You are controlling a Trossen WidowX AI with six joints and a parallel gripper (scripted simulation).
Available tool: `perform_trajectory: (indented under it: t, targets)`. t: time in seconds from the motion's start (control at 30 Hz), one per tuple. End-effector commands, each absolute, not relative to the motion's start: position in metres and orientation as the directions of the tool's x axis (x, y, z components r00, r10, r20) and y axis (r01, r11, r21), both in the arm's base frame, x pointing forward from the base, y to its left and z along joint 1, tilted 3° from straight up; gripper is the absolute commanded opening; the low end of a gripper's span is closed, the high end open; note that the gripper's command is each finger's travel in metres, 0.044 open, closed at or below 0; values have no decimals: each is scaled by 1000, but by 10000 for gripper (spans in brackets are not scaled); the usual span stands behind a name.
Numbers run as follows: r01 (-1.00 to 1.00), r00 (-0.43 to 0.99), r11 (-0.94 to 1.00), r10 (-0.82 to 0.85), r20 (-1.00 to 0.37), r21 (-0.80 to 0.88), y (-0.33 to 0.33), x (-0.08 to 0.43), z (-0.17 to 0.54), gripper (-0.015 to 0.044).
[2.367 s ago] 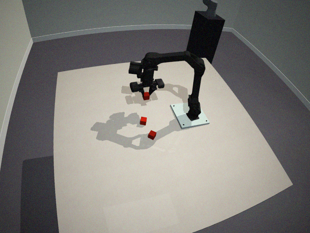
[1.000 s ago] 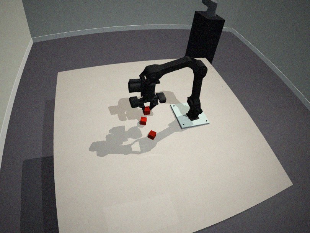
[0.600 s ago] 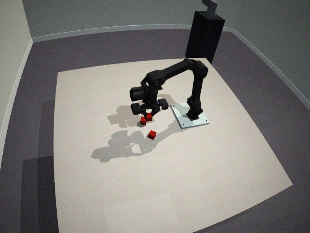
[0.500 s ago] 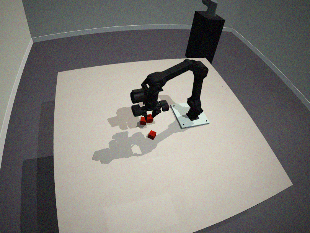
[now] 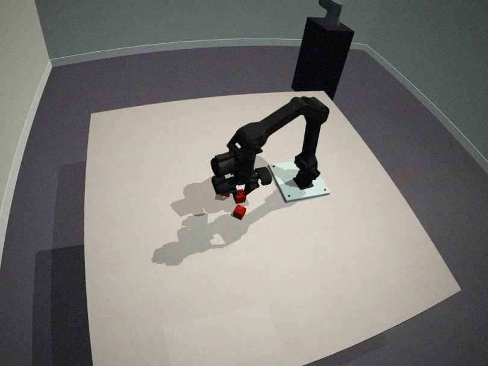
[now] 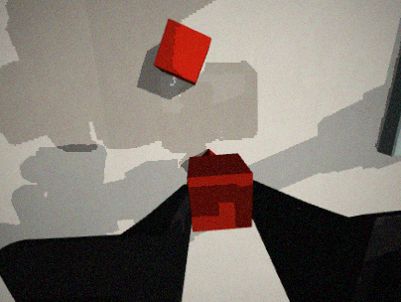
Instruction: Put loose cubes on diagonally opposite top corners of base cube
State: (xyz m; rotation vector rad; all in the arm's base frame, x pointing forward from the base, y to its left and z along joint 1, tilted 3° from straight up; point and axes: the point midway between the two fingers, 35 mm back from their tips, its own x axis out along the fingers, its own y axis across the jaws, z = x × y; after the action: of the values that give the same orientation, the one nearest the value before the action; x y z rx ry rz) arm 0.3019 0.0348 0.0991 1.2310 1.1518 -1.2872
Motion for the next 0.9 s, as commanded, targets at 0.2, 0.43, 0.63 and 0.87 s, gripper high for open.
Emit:
perform_trajectory:
  t: [0.2,0.43,0.63,0.87]
  targets:
    - [997,-9,-79,-34,-999,-7,37,302,98,105]
    - [997,-9,-80,-34,-999,-7,36,302,85,105]
    - [997,-9,-80,-34,-999,-7,36,302,74,105]
    - [997,-9,-80,-34,-999,-7,36,302,71,105]
